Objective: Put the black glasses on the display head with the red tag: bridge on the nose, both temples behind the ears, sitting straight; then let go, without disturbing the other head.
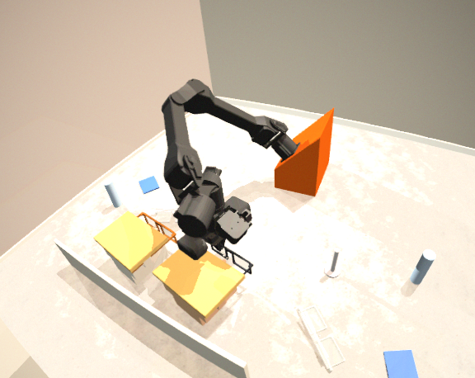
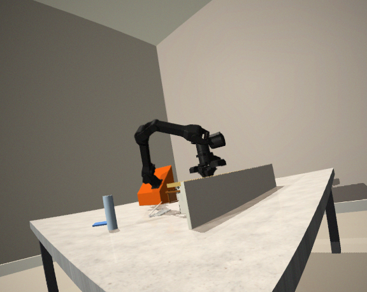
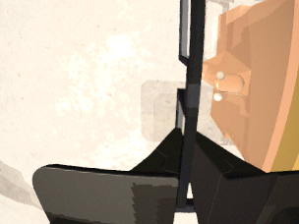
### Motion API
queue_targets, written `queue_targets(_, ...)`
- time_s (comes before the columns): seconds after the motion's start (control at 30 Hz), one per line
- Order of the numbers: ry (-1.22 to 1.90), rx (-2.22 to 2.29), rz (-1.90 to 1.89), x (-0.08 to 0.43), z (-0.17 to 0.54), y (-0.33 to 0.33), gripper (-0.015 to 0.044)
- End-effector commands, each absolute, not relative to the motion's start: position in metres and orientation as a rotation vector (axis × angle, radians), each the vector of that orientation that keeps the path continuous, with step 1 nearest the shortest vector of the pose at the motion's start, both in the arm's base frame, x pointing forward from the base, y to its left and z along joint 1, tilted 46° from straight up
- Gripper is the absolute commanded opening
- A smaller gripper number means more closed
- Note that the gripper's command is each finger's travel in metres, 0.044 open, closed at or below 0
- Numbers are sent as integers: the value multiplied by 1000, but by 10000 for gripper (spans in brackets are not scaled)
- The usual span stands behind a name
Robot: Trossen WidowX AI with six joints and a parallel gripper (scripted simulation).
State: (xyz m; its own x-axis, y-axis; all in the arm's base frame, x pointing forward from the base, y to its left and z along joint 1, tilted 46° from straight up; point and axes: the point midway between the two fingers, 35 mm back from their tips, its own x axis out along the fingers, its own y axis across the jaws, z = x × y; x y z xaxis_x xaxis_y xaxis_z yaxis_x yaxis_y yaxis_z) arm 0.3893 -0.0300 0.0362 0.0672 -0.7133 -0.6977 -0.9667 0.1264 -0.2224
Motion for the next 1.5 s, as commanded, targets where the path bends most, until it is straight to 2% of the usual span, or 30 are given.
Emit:
queue_targets(0.0, 1701, -1649, 458, 394, 38, -31, 0)
queue_targets(1.23, 1702, -1649, 457, 396, 33, -36, 0)
queue_targets(1.37, 1699, -1643, 454, 397, 34, -35, 105)
queue_targets(1.47, 1699, -1643, 454, 397, 34, -35, 107)
